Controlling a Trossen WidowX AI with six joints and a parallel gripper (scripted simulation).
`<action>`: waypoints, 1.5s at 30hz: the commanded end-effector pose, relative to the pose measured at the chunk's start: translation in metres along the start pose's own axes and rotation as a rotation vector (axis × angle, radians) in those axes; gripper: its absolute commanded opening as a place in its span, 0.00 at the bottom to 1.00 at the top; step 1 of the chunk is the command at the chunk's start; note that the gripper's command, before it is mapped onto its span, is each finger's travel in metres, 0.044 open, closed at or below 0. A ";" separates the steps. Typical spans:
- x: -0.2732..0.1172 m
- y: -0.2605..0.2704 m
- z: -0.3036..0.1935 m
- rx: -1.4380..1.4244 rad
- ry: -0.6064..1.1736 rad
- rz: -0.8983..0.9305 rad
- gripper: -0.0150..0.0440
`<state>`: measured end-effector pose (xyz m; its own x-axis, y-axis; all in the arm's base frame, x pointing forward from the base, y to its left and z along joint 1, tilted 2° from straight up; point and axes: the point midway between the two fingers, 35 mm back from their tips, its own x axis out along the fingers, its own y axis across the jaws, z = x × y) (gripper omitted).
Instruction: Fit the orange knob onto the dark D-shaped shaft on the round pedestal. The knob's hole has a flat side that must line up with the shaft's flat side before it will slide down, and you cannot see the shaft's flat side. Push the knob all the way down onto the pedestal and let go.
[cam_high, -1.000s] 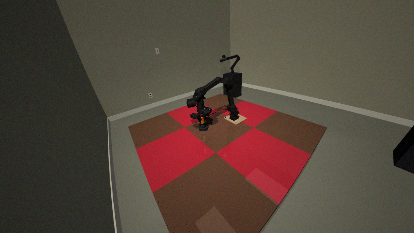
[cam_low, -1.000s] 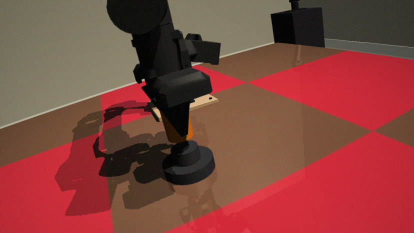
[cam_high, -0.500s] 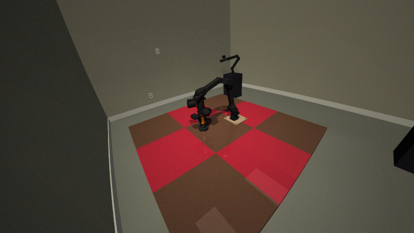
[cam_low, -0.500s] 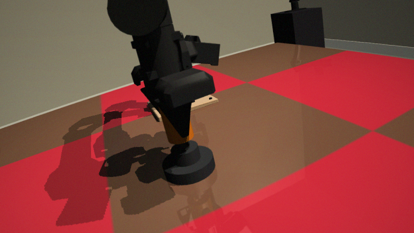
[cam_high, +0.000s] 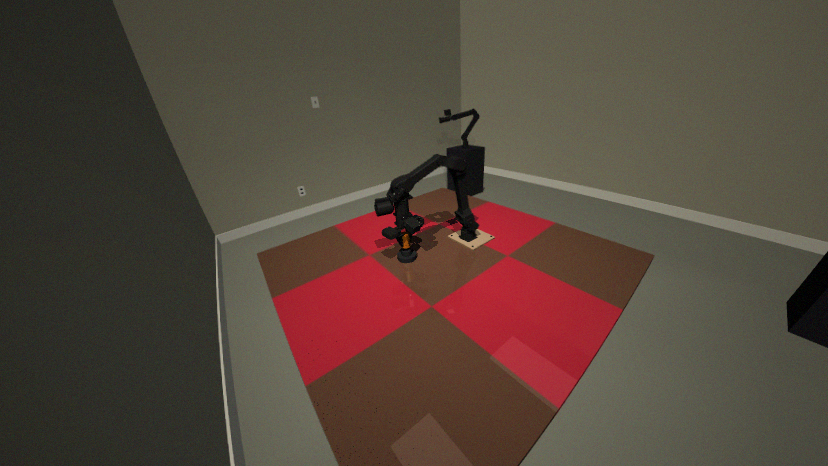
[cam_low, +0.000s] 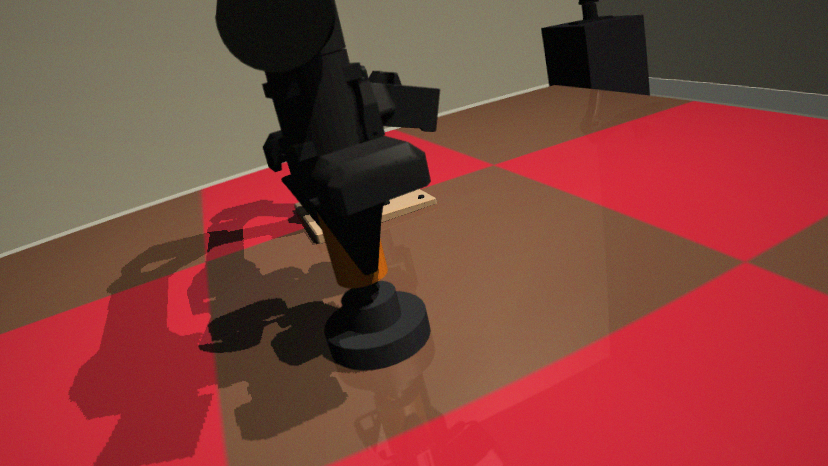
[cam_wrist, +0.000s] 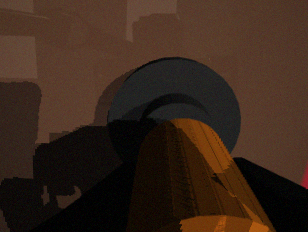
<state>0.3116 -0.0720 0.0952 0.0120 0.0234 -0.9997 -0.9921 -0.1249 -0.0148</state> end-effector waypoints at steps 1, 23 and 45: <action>0.001 -0.001 0.000 -0.006 0.001 0.000 0.25; -0.005 -0.004 -0.002 -0.216 0.001 0.000 0.25; 0.001 0.001 0.000 -0.216 0.001 0.000 0.25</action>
<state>0.3116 -0.0721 0.0953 0.0109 0.0235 -0.9997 -0.9444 -0.3283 -0.0181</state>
